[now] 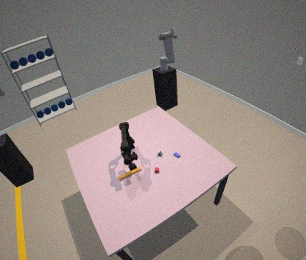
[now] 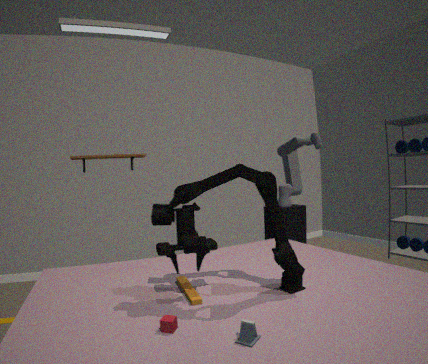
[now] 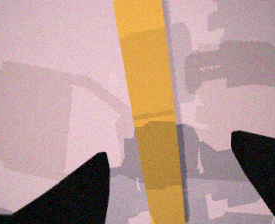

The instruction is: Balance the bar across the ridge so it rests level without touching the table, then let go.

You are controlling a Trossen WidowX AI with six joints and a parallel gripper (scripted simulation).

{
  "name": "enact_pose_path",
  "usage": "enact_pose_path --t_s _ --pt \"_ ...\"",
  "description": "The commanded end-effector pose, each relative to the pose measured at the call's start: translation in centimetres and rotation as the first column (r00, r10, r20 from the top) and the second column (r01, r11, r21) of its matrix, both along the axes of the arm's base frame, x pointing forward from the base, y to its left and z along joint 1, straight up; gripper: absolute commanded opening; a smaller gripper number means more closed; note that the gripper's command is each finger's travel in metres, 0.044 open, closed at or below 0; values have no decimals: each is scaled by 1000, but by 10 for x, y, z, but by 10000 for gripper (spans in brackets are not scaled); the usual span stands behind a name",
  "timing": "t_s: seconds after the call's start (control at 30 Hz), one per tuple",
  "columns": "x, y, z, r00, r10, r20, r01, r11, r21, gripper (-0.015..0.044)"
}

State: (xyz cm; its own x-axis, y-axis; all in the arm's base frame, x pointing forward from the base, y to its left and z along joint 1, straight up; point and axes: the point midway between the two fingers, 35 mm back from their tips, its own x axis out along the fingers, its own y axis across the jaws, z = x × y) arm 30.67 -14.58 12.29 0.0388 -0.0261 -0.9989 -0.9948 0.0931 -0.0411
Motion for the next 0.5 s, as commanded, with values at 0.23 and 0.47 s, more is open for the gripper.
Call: enact_pose_path --t_s 0.23,0.47 --pt "0 0 -46 1000 4 -11 -4 1000 13 315" --pt "0 0 -50 1000 4 -11 -4 1000 13 315"
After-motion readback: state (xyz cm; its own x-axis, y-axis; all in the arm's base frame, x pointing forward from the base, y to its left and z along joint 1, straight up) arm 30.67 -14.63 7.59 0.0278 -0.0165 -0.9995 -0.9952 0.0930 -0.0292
